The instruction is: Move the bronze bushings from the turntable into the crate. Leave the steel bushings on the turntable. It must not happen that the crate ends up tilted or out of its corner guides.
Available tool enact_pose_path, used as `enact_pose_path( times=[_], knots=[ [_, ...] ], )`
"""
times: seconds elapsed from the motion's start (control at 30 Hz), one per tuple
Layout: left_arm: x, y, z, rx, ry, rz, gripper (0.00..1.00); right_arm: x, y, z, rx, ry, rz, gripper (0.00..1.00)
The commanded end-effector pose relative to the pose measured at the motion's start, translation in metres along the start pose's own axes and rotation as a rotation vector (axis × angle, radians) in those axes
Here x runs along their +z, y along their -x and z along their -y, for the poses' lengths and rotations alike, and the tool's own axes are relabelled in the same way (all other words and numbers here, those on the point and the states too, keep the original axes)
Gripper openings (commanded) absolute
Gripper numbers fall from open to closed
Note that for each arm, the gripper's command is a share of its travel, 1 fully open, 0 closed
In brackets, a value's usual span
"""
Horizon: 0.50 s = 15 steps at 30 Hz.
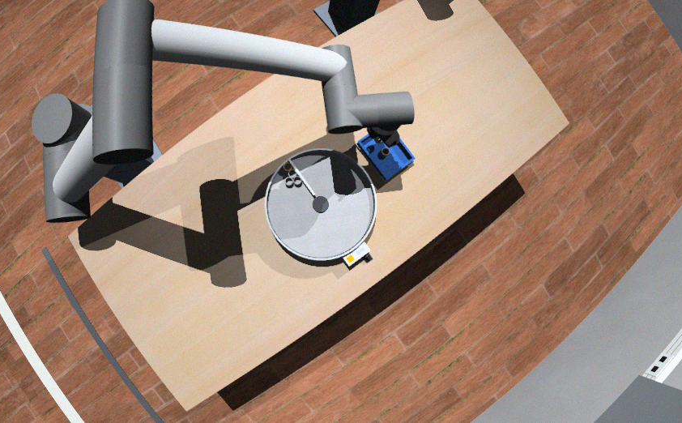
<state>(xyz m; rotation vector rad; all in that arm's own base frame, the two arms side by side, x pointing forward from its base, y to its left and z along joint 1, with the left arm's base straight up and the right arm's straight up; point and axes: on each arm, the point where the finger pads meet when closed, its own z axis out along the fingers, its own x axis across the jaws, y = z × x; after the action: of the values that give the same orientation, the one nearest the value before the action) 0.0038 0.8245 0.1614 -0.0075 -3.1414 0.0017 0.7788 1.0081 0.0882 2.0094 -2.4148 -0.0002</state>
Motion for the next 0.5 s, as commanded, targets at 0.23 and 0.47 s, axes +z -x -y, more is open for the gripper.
enact_pose_path(
  times=[0.23, 0.47],
  knots=[
    [-0.001, 0.000, 0.000, 0.000, 0.001, 0.000, 1.00, 0.011, 0.001, 0.000, 0.000, -0.001, 0.002, 0.00],
    [-0.001, 0.000, 0.000, 0.000, 0.001, 0.000, 1.00, 0.023, 0.001, 0.000, 0.000, -0.001, 0.002, 0.00]
  ],
)
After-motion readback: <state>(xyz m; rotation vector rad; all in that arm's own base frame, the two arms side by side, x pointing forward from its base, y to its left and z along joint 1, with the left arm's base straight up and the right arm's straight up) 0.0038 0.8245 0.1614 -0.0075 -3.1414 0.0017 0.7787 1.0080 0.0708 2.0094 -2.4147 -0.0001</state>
